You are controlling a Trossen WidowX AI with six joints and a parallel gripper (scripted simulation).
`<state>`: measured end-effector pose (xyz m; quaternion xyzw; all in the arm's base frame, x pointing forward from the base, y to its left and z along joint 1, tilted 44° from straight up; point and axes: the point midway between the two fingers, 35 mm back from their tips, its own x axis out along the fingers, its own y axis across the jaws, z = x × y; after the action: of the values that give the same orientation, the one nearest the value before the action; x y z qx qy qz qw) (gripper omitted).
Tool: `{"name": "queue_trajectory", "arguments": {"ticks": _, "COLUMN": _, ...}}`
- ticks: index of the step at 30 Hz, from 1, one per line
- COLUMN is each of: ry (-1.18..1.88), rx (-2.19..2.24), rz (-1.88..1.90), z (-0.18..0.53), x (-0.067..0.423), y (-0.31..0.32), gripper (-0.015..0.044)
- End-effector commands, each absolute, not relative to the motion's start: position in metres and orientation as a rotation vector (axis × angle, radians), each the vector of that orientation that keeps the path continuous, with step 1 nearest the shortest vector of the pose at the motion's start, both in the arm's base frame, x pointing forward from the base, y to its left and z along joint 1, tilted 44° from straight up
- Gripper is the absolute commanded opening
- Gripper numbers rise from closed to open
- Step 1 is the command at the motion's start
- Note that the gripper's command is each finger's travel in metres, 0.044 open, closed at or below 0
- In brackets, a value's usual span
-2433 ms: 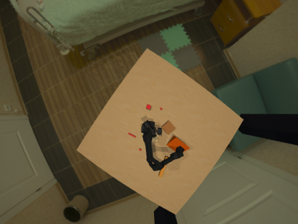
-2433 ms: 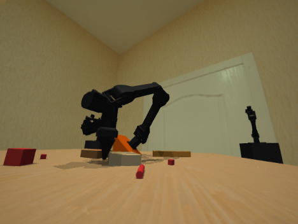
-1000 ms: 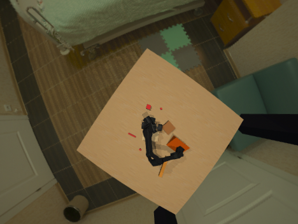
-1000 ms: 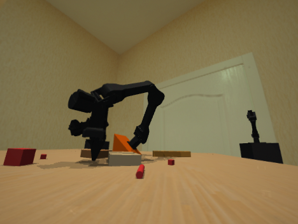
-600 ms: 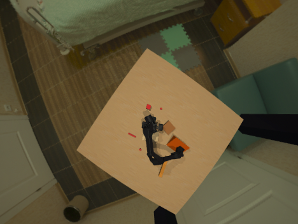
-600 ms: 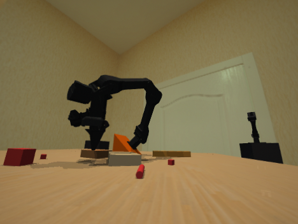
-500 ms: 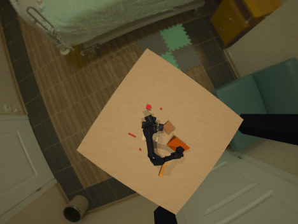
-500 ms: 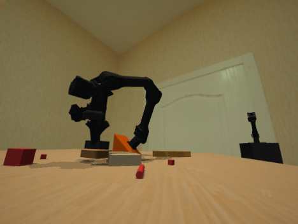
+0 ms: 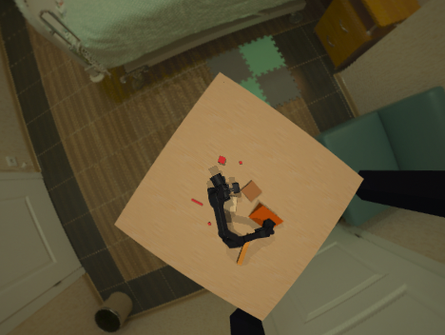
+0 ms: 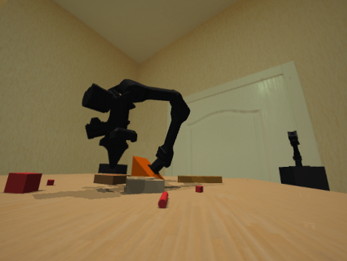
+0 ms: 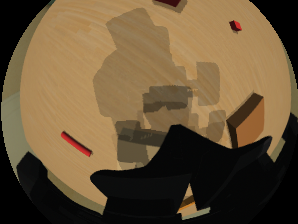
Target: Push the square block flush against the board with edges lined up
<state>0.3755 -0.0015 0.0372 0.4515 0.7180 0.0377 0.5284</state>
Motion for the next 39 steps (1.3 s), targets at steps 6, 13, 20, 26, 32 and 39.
{"name": "queue_trajectory", "arguments": {"ticks": 6, "ry": 1.623, "rx": 0.852, "rz": 0.342, "z": 0.057, "x": 0.389, "y": 0.013, "gripper": 0.0}}
{"name": "queue_trajectory", "arguments": {"ticks": 13, "ry": 1.544, "rx": 0.67, "rz": 0.525, "z": 0.069, "x": 0.397, "y": 0.026, "gripper": 0.0}}
{"name": "queue_trajectory", "arguments": {"ticks": 20, "ry": 1.451, "rx": 0.486, "rz": 0.699, "z": 0.082, "x": 0.404, "y": 0.04, "gripper": 0.0}}
{"name": "queue_trajectory", "arguments": {"ticks": 26, "ry": 1.361, "rx": 0.327, "rz": 0.84, "z": 0.093, "x": 0.409, "y": 0.052, "gripper": 0.0}}
{"name": "queue_trajectory", "arguments": {"ticks": 32, "ry": 1.261, "rx": 0.171, "rz": 0.973, "z": 0.104, "x": 0.413, "y": 0.064, "gripper": 0.0}}
{"name": "queue_trajectory", "arguments": {"ticks": 39, "ry": 1.235, "rx": 0.132, "rz": 1.005, "z": 0.107, "x": 0.414, "y": 0.067, "gripper": 0.0}}
